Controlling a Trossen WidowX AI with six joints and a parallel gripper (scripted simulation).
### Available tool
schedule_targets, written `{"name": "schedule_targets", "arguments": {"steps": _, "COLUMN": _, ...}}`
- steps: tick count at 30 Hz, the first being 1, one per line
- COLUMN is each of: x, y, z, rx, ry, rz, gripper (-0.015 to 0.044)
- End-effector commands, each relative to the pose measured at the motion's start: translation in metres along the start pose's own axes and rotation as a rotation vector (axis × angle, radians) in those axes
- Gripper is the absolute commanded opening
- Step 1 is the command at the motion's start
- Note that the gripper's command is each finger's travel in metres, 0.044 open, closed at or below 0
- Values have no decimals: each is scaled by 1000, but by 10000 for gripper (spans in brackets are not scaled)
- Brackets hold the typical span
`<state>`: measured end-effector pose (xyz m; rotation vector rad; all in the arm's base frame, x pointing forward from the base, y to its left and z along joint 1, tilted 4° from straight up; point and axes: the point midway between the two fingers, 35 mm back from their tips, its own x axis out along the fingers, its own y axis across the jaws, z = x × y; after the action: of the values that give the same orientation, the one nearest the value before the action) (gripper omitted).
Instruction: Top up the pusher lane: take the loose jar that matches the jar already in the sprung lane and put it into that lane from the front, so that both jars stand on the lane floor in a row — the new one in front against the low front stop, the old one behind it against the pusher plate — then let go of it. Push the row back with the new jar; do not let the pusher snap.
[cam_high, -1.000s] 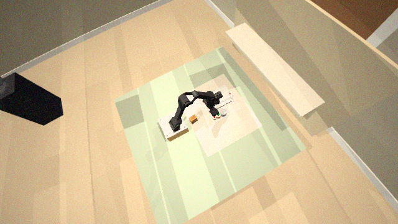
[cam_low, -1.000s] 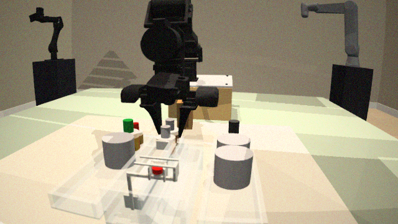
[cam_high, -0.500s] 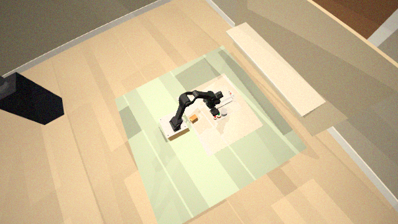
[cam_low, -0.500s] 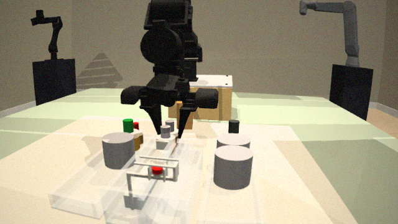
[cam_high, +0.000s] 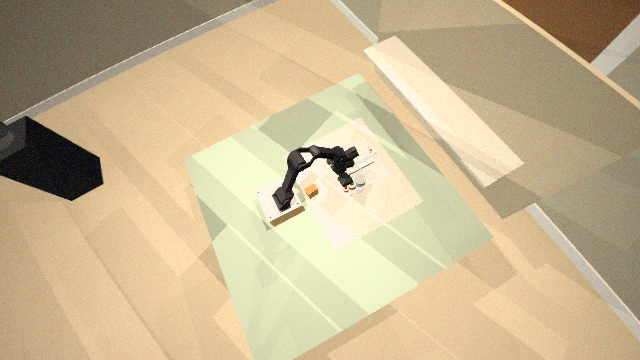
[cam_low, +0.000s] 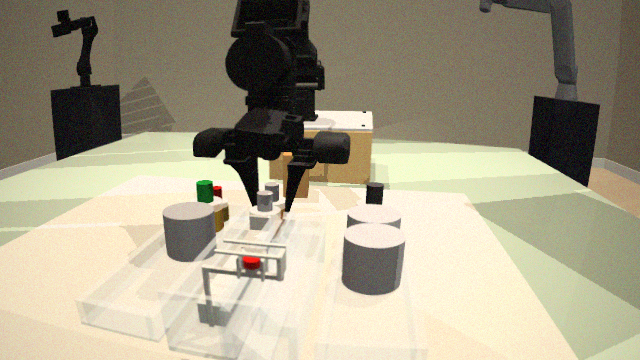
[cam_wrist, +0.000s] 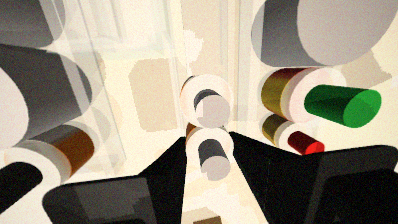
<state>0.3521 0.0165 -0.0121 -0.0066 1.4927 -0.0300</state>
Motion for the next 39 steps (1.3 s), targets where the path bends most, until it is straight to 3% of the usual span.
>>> {"name": "schedule_targets", "arguments": {"steps": 1, "x": 0, "y": 1, "z": 3, "rx": -2, "ry": -16, "rz": 4, "gripper": 0}}
{"name": "schedule_targets", "arguments": {"steps": 39, "x": 0, "y": 1, "z": -4, "rx": -2, "ry": -16, "rz": 4, "gripper": 0}}
